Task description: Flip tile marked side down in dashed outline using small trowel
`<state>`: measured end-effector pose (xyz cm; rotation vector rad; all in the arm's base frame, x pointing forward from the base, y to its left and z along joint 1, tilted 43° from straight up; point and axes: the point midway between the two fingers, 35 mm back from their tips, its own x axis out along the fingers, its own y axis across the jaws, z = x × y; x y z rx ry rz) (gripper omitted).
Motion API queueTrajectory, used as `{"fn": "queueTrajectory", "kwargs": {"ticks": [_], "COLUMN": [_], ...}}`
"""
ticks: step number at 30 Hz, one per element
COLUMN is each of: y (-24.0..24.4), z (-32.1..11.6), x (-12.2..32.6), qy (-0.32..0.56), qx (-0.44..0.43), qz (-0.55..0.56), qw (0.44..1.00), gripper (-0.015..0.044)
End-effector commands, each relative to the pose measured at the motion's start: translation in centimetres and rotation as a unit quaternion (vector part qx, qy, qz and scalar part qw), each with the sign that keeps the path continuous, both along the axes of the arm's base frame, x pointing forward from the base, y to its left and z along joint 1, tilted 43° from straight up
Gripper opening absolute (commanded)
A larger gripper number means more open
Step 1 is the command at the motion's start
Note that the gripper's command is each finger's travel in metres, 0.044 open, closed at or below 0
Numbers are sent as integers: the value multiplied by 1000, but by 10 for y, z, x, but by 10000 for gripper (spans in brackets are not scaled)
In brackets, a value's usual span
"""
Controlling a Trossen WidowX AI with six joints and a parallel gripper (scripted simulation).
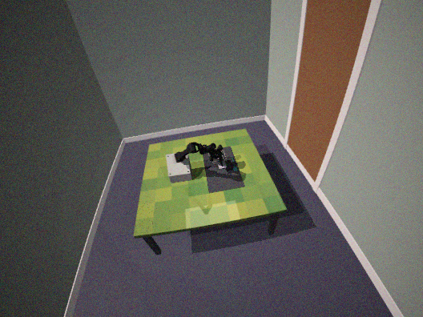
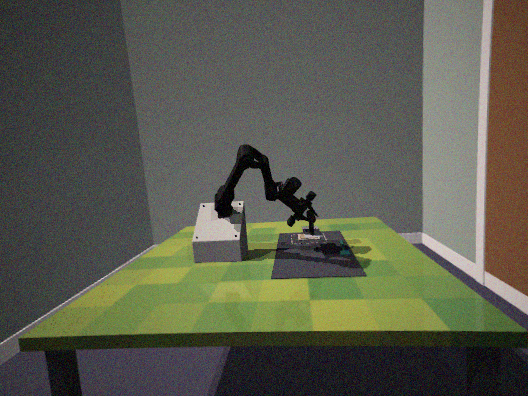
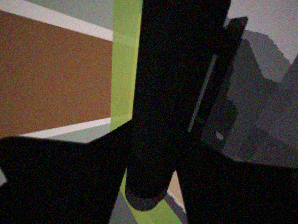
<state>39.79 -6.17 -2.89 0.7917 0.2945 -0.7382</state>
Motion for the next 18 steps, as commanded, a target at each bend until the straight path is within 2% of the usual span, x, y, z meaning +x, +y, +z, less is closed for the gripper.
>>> {"fn": "queueTrajectory", "kwargs": {"ticks": [1,7,18], "y": [0,-3,-58], "z": [0,1,16], "x": [0,0,-10], "qy": [0,6,90], "qx": [0,-1,-13], "qz": [0,3,52], "qw": [1000,1000,995], "gripper": [0,0,0]}}
